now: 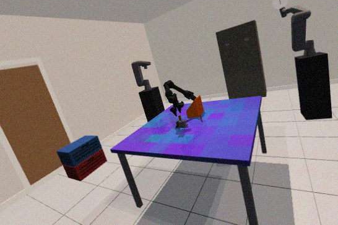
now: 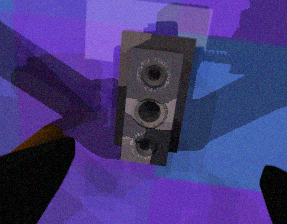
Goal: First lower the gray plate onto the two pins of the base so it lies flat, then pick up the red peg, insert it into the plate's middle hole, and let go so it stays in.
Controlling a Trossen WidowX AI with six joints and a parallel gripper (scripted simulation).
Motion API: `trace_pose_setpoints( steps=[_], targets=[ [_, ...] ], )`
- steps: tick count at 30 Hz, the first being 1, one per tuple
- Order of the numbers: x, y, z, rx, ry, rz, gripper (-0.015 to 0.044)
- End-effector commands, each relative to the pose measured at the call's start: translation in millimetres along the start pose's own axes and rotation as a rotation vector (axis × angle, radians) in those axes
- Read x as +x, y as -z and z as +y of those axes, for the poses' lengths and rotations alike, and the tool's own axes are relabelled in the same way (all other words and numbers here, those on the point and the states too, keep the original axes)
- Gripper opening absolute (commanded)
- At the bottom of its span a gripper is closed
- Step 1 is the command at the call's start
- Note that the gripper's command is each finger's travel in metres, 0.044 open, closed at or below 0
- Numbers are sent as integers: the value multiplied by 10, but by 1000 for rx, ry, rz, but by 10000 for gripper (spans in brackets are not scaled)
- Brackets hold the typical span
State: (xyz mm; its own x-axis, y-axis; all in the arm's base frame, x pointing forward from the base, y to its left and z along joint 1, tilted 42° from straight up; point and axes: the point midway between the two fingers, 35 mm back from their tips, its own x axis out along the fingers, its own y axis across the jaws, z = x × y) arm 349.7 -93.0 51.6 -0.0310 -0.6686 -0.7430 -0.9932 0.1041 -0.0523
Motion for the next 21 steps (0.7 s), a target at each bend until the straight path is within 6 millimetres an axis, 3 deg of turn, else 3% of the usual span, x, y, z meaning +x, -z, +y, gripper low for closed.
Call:
trace_pose_setpoints(
  steps=[1,4,18,21],
  targets=[
    [-73,3,39,3,-21,0,440],
    [-76,-47,49,57,-21,-2,440],
    [-122,-982,419,1173,-36,-20,440],
    [-124,-1106,499,1295,-40,-19,440]
  ],
)
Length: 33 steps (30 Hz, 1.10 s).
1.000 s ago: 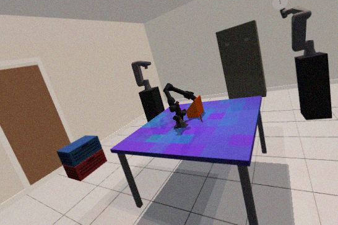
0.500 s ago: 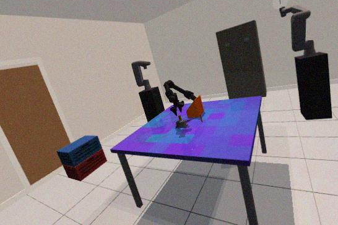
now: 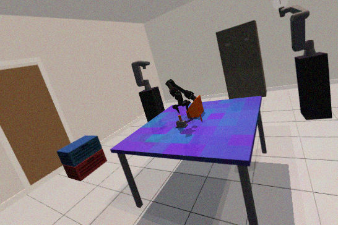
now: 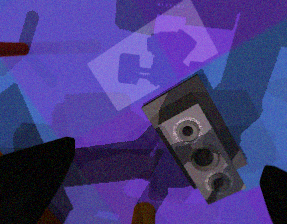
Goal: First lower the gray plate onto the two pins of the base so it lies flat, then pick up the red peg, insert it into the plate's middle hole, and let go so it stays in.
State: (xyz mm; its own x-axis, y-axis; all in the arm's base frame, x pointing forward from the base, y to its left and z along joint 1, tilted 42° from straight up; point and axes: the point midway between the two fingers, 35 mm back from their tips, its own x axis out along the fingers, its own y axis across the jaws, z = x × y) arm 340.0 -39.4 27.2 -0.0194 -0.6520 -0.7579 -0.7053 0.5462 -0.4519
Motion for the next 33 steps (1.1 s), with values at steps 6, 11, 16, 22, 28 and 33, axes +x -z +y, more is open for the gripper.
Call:
trace_pose_setpoints(
  steps=[6,11,16,22,28,33],
  targets=[
    [62,-286,829,853,-26,21,440],
    [67,-315,984,1054,-23,26,440],
    [73,-330,1167,1248,-18,31,440],
    [85,-332,1369,1485,-9,36,440],
    [98,-321,1532,1732,3,39,440],
    [113,-330,1618,1951,15,40,440]
  ],
)
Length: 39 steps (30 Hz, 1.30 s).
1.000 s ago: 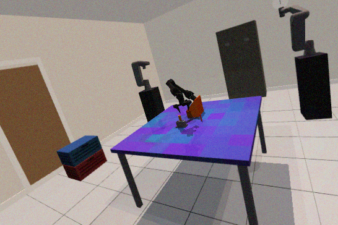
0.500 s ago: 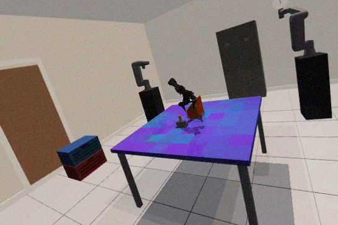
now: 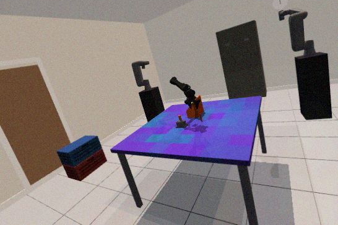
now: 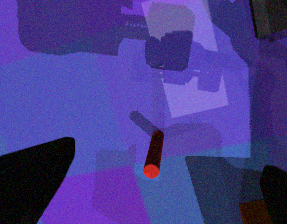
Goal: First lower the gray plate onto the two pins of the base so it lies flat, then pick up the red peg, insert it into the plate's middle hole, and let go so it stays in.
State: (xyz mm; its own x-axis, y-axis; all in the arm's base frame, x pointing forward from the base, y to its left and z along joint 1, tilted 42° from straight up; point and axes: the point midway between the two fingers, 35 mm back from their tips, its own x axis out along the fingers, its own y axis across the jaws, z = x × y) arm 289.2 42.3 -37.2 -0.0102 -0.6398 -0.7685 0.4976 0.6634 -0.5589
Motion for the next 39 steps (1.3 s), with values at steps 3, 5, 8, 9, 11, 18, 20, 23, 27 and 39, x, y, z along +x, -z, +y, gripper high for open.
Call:
trace_pose_setpoints(
  steps=[3,5,8,9,11,18,20,23,27,39],
  targets=[
    [153,515,104,700,50,11,440],
    [153,515,104,700,50,11,440],
    [153,515,104,700,50,11,440],
    [153,515,104,700,50,11,440],
    [153,515,104,700,50,11,440],
    [153,515,104,700,50,11,440],
    [153,520,103,700,50,11,440],
    [245,520,101,700,50,11,440],
    [438,527,87,700,51,10,440],
    [591,546,71,700,52,9,440]
  ],
)
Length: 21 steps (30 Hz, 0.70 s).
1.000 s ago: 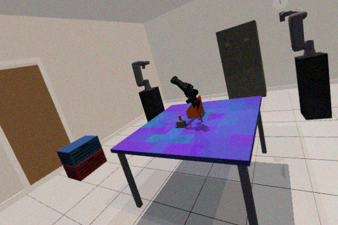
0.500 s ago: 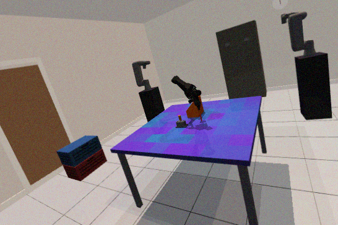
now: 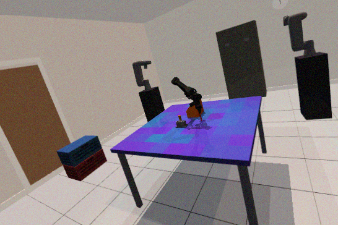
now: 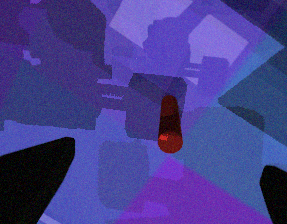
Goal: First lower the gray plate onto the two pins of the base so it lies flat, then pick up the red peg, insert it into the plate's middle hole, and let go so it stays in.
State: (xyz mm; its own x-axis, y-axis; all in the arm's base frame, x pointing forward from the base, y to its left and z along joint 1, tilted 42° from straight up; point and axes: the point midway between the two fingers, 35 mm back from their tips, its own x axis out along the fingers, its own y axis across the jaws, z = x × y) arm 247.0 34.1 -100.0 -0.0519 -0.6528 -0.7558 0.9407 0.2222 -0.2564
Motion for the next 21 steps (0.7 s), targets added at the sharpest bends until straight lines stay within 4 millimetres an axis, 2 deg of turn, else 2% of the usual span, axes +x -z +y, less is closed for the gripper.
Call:
trace_pose_setpoints(
  steps=[1,21],
  targets=[
    [61,2,-19,-8,5,-6,440],
    [388,-1,-14,-8,5,-7,440]
  ],
)
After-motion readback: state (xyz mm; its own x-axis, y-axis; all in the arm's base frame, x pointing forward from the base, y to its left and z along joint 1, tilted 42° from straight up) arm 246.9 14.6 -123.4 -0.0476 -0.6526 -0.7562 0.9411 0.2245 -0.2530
